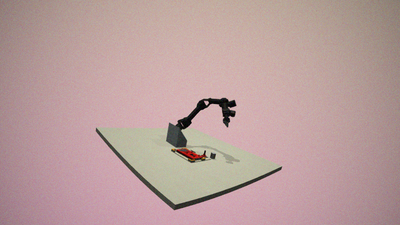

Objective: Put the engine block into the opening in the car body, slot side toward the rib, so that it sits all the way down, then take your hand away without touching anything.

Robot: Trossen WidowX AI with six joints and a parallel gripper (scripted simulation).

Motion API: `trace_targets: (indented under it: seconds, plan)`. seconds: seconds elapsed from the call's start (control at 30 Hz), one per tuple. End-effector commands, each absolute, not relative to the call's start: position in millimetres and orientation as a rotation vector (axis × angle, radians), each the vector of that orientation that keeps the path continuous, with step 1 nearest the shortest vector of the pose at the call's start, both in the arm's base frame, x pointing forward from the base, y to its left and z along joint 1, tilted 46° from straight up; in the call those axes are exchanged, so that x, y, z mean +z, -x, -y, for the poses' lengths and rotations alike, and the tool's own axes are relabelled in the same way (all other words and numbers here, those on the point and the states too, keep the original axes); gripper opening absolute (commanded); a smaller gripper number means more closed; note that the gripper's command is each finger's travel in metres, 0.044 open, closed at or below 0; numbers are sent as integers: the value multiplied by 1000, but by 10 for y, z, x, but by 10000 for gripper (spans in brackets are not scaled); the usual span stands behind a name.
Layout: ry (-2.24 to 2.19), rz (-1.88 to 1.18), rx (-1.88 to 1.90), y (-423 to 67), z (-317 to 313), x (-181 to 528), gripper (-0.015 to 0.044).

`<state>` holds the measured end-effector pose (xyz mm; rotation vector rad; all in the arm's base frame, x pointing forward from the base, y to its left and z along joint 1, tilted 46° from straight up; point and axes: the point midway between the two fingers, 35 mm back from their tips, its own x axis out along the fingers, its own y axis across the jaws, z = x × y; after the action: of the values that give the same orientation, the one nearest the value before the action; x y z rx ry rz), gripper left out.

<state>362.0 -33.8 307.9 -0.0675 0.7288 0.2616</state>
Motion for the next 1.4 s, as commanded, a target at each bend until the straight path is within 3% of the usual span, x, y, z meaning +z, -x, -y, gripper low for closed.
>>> trace_targets:
  seconds: [0.0, 0.47, 0.93, 1.27, 1.37]
  plan:
    - [131, -774, 359, -3703, 307, 2890, 440]
    - [301, -877, 781, -3893, 172, 2053, 440]
    - [350, -778, 1220, -3954, -15, 1292, 440]
    - [349, -769, 1237, -4010, -52, 1261, 440]
    - [349, -768, 1237, -4060, -310, 1013, 440]
